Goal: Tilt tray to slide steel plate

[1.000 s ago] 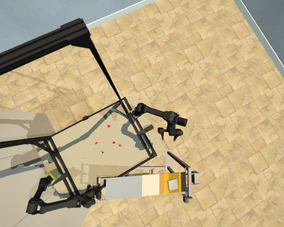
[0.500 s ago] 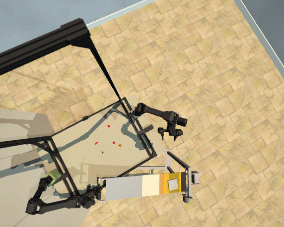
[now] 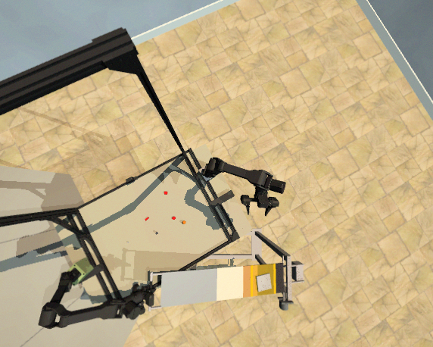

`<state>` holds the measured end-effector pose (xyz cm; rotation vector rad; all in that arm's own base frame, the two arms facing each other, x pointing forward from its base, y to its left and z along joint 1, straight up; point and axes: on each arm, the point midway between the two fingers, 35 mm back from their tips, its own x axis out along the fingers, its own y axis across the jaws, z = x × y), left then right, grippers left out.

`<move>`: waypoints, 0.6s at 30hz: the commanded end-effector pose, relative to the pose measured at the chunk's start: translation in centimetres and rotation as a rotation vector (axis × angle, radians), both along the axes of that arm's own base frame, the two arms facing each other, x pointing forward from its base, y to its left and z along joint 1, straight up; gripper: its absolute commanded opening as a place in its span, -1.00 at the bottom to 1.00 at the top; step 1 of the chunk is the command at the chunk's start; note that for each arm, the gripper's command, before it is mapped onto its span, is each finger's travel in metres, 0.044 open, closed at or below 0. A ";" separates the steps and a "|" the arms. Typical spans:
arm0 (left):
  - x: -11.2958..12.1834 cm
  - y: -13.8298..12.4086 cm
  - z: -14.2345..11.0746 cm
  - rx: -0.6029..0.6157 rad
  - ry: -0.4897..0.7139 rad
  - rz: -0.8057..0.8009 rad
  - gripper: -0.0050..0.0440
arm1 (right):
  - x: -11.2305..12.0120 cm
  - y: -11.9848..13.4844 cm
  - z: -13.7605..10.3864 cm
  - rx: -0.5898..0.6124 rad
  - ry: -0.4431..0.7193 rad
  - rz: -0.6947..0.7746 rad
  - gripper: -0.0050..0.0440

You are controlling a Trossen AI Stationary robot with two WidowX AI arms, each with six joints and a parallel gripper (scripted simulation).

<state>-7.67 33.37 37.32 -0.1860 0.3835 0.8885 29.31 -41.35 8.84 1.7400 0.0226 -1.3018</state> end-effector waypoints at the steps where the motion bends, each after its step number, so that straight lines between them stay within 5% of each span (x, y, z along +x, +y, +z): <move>1: 0.0 0.0 0.0 0.002 -0.001 0.000 1.00 | 0.4 -0.6 3.0 -0.052 -0.041 -0.003 -0.80; 13: 0.0 0.0 0.0 0.002 -0.001 0.000 1.00 | 0.3 -0.5 2.5 -0.058 -0.046 -0.003 -0.80; 15: 0.0 0.0 0.0 0.002 -0.001 0.000 1.00 | 0.1 -0.3 1.3 -0.058 -0.046 -0.003 -0.80; 18: 0.0 0.0 0.0 0.002 -0.001 0.000 1.00 | -0.4 0.3 -3.6 -0.026 -0.017 -0.003 -0.80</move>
